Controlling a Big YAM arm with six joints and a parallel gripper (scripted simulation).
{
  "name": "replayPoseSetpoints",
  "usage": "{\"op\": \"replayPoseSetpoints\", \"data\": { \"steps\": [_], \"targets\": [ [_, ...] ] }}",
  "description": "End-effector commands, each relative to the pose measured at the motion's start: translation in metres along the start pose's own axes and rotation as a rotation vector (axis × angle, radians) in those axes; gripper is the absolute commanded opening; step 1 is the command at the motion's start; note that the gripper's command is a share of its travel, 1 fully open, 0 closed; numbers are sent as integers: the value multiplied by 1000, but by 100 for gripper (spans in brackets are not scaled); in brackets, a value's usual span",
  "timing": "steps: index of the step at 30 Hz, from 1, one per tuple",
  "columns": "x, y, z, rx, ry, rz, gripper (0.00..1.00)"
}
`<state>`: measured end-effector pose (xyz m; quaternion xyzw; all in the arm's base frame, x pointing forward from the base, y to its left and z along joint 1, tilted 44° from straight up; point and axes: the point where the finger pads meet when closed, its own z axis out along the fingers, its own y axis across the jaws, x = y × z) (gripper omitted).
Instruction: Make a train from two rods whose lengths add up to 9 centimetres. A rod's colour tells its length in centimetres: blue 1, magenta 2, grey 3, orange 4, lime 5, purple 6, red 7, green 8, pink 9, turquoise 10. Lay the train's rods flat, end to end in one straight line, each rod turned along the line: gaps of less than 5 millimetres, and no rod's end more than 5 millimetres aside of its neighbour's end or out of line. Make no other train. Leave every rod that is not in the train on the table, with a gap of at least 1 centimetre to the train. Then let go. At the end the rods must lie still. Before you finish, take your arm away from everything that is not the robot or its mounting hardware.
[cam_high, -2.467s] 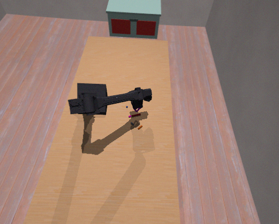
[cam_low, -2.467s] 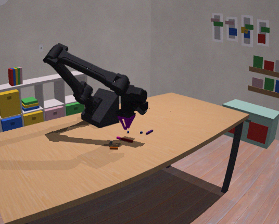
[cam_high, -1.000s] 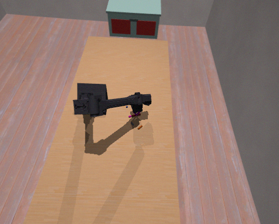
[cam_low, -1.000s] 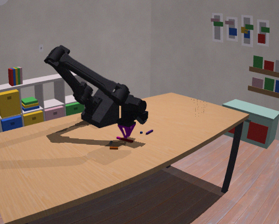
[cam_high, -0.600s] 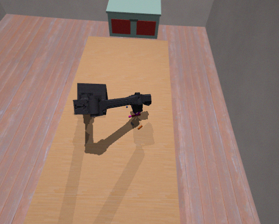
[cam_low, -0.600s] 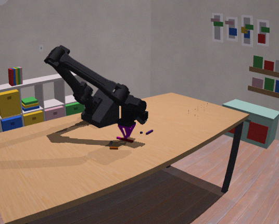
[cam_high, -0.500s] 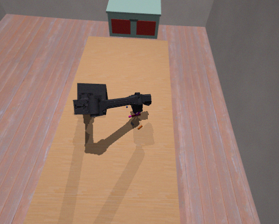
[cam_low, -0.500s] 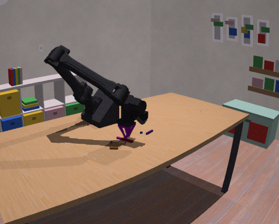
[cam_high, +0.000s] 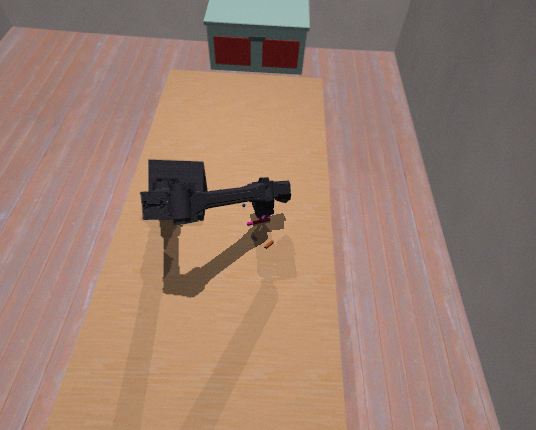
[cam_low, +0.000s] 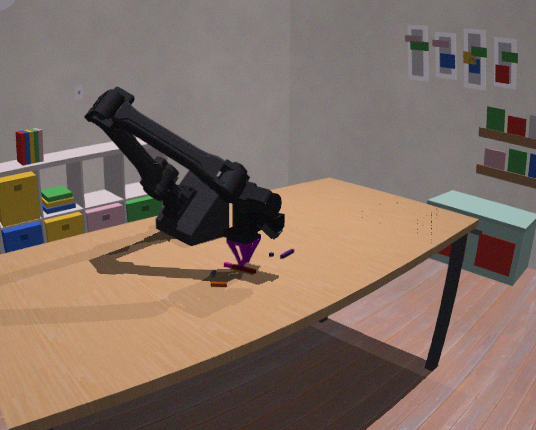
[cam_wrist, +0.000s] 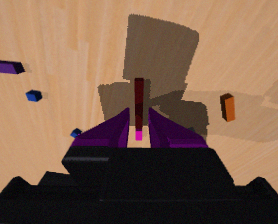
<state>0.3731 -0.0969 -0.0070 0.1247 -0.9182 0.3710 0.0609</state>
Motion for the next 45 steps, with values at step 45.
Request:
{"op": "replayPoseSetpoints", "data": {
  "steps": [45],
  "targets": [
    [0,-8,-1,7,-16,20,23]
  ]
}}
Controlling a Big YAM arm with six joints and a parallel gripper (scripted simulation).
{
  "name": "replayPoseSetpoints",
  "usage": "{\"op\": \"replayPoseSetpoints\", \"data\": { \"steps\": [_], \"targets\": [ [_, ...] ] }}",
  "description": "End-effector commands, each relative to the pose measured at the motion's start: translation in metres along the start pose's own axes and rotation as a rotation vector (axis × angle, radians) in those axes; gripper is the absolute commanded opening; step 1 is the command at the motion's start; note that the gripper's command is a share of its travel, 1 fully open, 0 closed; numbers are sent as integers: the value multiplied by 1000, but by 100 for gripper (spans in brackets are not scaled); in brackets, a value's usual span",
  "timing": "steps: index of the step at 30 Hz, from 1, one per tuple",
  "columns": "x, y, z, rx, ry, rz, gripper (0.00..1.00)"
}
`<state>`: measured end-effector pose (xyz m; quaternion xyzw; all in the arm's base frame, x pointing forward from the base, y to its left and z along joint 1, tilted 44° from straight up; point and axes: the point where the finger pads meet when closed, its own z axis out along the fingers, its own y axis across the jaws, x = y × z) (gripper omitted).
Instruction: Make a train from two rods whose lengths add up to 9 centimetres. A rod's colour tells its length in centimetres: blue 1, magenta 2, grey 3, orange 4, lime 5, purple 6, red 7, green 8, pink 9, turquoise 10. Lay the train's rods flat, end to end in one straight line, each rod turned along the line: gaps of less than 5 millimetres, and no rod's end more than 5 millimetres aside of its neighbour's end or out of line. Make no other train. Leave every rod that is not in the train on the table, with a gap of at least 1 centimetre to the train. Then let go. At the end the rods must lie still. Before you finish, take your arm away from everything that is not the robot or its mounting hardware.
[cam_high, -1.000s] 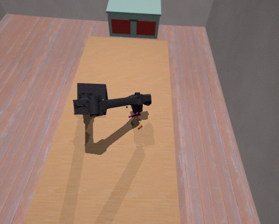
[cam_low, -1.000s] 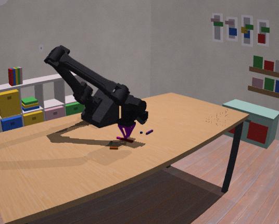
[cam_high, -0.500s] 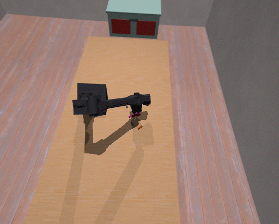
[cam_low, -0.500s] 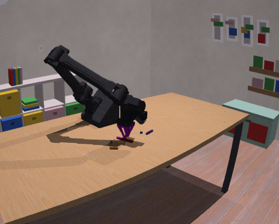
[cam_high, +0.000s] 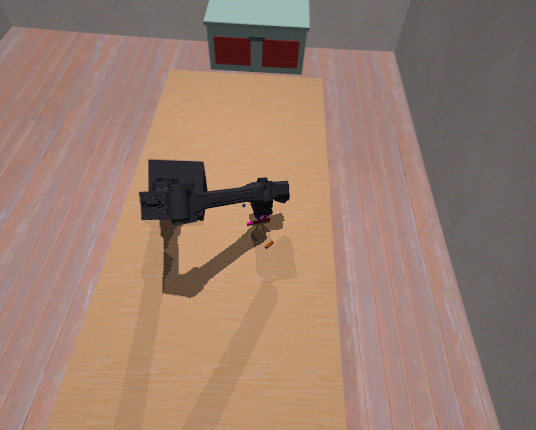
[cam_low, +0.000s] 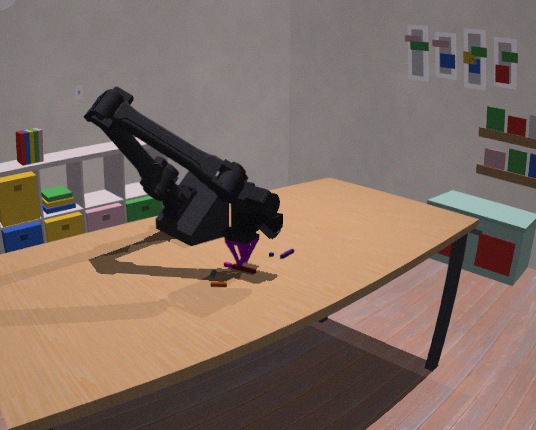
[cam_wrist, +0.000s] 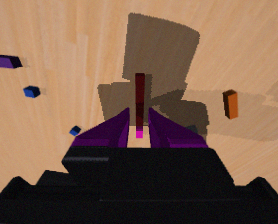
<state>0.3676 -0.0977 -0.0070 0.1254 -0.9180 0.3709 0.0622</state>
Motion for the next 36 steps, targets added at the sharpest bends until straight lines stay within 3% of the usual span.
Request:
{"op": "replayPoseSetpoints", "data": {
  "steps": [1,36],
  "targets": [
    [-6,-9,-2,7,-18,22,23],
    [-10,-13,-5,8,-25,28,23]
  ]
}}
